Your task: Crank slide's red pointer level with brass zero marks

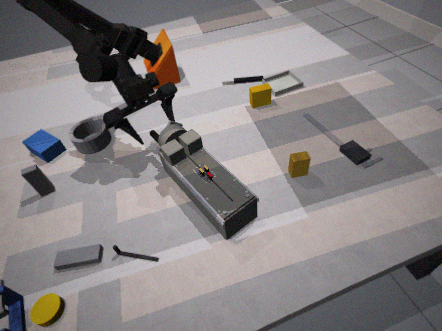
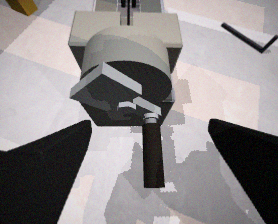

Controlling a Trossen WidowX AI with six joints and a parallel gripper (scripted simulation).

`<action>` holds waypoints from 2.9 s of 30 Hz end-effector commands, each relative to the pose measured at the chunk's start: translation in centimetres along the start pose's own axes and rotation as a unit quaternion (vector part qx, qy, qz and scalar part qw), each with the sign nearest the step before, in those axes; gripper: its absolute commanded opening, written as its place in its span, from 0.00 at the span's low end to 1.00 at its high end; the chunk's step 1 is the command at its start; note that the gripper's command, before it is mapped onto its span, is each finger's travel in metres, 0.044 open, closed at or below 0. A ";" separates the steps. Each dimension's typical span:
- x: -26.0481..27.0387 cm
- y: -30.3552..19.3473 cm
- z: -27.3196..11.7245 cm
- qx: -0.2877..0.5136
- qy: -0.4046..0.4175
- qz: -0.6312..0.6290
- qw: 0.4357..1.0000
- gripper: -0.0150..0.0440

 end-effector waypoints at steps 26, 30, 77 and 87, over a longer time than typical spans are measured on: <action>0.1 12.1 -4.2 0.014 -0.033 0.052 0.998 1.00; 0.5 13.6 -2.8 0.017 -0.048 0.072 0.996 1.00; 2.4 15.2 4.0 0.023 -0.093 0.130 0.987 1.00; 1.7 16.6 0.7 0.023 -0.085 0.119 0.989 1.00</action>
Point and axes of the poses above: the point midway between the two fingers, 35 mm back from their tips, its own z axis out along the fingers, its own x axis across the jaws, y = z × x, the point moved 2 cm from there along -z, back along the fingers, and after that the axes turned 1 degree about -z, right-handed, at the moved point
